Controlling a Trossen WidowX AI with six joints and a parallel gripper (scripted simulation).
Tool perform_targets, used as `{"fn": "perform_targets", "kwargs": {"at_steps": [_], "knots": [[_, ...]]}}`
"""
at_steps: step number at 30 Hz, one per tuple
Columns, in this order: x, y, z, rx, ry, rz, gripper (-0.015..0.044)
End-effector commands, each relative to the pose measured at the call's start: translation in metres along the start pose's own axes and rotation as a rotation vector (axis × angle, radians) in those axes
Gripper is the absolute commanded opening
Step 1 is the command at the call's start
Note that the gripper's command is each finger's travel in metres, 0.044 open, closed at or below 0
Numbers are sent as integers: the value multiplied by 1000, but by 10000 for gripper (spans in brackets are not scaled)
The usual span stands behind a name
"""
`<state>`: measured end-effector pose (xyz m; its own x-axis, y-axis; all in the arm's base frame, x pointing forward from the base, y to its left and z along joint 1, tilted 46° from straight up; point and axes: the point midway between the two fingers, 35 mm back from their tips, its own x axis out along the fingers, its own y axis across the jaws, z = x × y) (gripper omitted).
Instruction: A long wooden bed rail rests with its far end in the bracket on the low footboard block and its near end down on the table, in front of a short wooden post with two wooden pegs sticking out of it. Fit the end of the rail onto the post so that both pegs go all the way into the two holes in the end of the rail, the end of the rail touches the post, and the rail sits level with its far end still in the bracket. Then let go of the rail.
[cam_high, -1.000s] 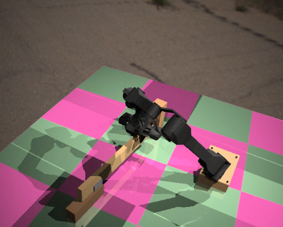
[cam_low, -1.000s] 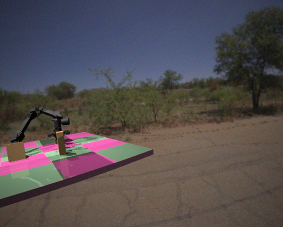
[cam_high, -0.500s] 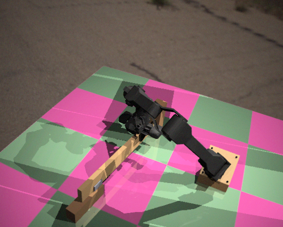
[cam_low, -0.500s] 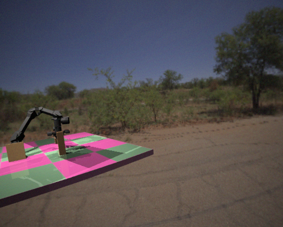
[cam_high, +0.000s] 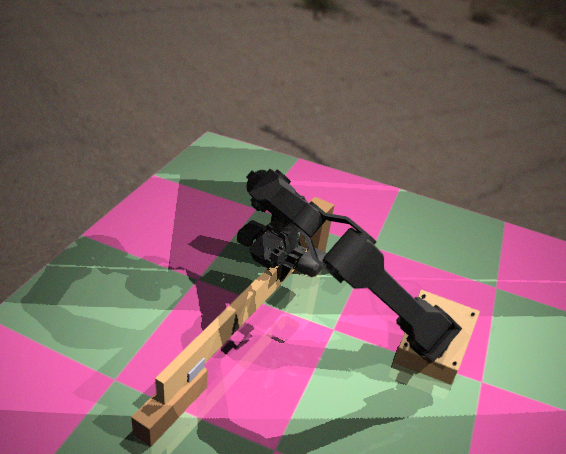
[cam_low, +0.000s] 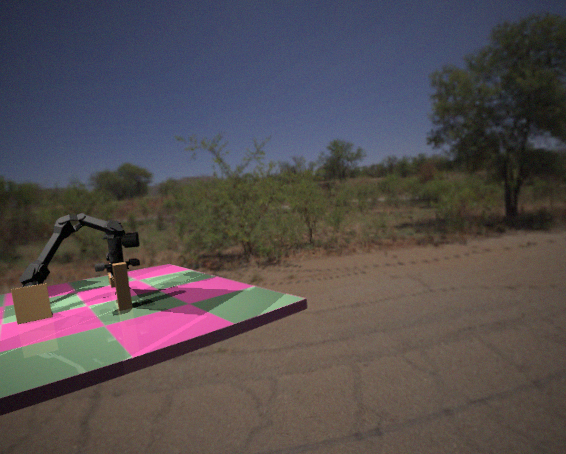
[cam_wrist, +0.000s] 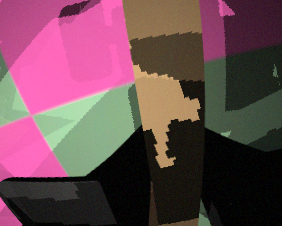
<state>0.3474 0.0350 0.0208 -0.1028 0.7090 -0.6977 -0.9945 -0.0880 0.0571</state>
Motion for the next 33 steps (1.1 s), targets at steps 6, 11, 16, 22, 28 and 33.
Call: {"fn": "perform_targets", "kwargs": {"at_steps": [6, 11, 16, 22, 28, 33], "knots": [[2, 1, 0, 7, -6, -5, 0], [1, 1, 0, 7, -6, -5, 0], [-1, 2, 0, 7, -6, -5, 0], [-1, 2, 0, 7, -6, -5, 0], [0, 2, 0, 7, -6, -5, 0], [1, 2, 0, 7, -6, -5, 0]]}}
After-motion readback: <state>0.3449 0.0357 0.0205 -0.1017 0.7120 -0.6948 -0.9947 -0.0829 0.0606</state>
